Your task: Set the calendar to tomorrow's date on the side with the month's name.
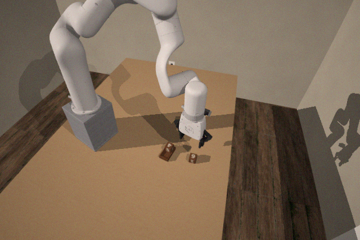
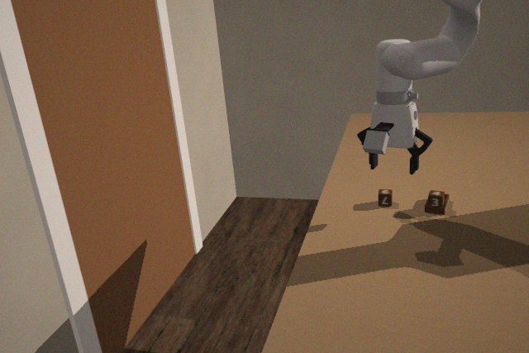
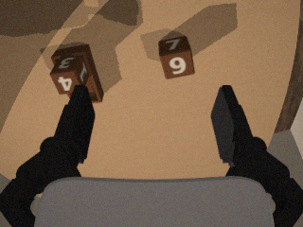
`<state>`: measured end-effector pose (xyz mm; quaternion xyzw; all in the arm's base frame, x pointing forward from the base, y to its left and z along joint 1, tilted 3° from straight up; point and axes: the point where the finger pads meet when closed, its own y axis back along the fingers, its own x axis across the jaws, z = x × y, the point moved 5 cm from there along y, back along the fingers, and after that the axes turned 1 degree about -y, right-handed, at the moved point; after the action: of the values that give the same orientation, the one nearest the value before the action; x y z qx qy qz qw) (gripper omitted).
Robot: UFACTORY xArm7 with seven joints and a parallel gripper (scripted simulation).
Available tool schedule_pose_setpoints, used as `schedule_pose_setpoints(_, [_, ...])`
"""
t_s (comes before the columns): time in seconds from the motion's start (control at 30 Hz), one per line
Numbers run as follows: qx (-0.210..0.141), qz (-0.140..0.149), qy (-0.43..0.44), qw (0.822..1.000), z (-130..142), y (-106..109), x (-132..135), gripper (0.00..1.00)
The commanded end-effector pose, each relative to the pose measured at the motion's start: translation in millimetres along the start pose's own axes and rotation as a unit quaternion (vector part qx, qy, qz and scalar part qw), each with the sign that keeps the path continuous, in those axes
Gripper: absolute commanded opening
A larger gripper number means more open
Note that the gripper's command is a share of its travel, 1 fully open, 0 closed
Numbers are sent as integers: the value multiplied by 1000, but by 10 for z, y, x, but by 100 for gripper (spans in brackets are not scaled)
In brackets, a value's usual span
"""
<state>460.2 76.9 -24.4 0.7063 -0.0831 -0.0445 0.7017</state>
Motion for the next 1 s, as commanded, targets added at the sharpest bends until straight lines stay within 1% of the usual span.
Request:
schedule_pose_setpoints(0.0, [-6,2,-87,996,-94,56,-138,100])
schedule_pose_setpoints(0.1, [-6,2,-138,990,-143,77,-235,100])
schedule_pose_setpoints(0.13, [-6,2,-167,986,-169,89,-291,100])
schedule_pose_setpoints(0.23, [-6,2,-176,984,-177,92,-308,100])
schedule_pose_setpoints(0.3, [-6,3,-246,969,-232,120,-443,100])
schedule_pose_setpoints(0.33, [-6,3,-246,969,-233,120,-444,100])
schedule_pose_setpoints(0.37, [-6,3,-275,961,-254,131,-502,100])
schedule_pose_setpoints(0.4, [-6,3,-276,961,-255,132,-504,100])
schedule_pose_setpoints(0.5, [-5,3,-342,940,-298,157,-637,100])
schedule_pose_setpoints(0.57, [-5,3,-363,932,-311,165,-681,100])
schedule_pose_setpoints(0.63, [-5,3,-370,929,-315,168,-695,100])
schedule_pose_setpoints(0.83, [-5,3,-370,929,-315,159,-695,100])
schedule_pose_setpoints(0.97, [-5,3,-370,929,-316,82,-695,100])
